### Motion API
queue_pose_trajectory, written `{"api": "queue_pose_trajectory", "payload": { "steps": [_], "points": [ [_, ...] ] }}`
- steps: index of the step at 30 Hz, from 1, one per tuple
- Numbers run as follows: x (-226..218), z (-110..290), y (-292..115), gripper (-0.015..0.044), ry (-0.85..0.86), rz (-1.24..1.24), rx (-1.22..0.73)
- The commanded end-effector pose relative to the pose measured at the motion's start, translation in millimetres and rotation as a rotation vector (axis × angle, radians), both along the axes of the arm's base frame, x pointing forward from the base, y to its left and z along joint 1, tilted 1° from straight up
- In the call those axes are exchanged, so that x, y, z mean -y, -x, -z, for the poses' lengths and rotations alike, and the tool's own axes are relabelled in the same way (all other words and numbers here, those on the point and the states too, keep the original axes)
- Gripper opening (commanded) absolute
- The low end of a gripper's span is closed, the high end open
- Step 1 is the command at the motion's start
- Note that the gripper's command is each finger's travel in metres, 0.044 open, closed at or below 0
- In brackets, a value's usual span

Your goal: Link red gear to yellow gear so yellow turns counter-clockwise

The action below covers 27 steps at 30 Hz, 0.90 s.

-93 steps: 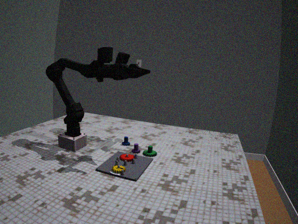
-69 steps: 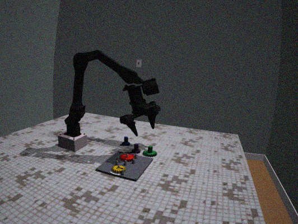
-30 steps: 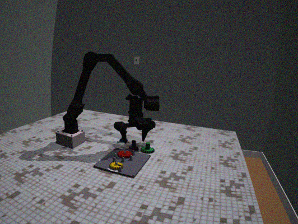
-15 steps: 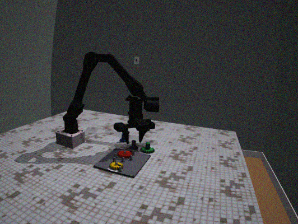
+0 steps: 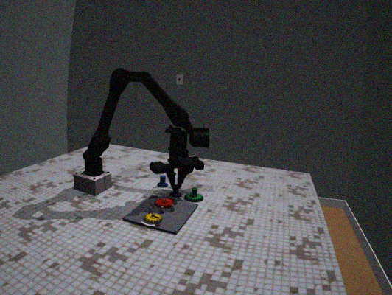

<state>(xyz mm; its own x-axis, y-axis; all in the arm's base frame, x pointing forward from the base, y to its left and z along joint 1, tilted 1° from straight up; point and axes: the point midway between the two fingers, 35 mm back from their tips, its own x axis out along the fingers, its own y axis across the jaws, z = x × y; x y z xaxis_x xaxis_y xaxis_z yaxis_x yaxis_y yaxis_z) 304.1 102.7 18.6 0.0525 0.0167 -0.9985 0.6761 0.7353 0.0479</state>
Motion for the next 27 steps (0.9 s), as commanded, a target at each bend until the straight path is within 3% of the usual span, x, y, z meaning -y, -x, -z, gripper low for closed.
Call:
{"api": "queue_pose_trajectory", "payload": {
  "steps": [1,27],
  "points": [
    [-0.7,0.3,0.5,0.0000,-0.005,0.004,-0.003],
    [-3.3,-63.6,-6.2,0.0000,-0.005,0.004,-0.002]
  ]
}}
